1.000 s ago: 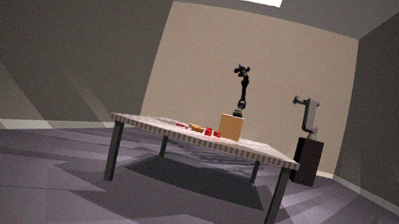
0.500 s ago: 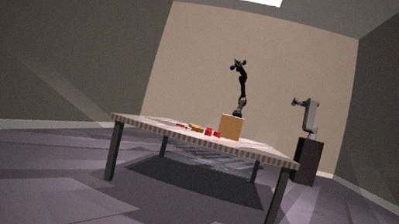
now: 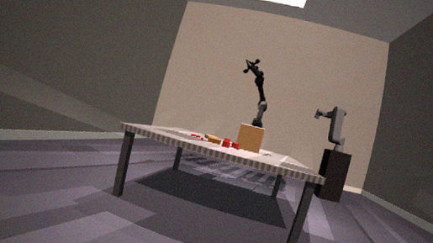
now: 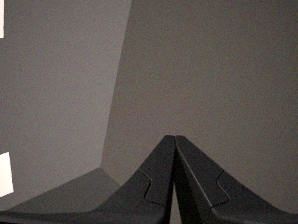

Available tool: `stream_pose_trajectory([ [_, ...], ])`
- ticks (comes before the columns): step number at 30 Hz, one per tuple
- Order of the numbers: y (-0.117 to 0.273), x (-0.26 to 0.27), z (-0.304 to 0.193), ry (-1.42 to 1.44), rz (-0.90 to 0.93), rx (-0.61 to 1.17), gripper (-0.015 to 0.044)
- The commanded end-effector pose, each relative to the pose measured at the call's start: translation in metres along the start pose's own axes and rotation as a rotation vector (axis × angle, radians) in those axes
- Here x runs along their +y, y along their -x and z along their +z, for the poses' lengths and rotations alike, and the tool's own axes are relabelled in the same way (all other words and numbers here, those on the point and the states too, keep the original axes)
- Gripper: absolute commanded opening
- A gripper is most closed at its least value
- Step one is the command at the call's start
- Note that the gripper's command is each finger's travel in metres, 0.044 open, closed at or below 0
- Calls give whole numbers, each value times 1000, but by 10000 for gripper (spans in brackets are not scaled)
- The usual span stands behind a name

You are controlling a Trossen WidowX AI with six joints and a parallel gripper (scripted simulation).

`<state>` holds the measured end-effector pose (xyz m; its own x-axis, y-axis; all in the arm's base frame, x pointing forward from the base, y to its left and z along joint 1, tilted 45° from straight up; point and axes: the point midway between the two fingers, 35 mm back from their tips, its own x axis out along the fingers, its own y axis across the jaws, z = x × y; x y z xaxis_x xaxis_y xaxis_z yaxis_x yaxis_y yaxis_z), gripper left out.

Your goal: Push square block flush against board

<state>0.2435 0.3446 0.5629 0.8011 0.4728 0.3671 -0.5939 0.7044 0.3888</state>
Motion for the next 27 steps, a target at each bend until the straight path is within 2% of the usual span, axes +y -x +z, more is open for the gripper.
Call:
stream_pose_trajectory([
  [1, -14, -15, -30, 109, -50, 62, 0],
  [27, -50, -149, -218, 761, -258, 567, 0],
])
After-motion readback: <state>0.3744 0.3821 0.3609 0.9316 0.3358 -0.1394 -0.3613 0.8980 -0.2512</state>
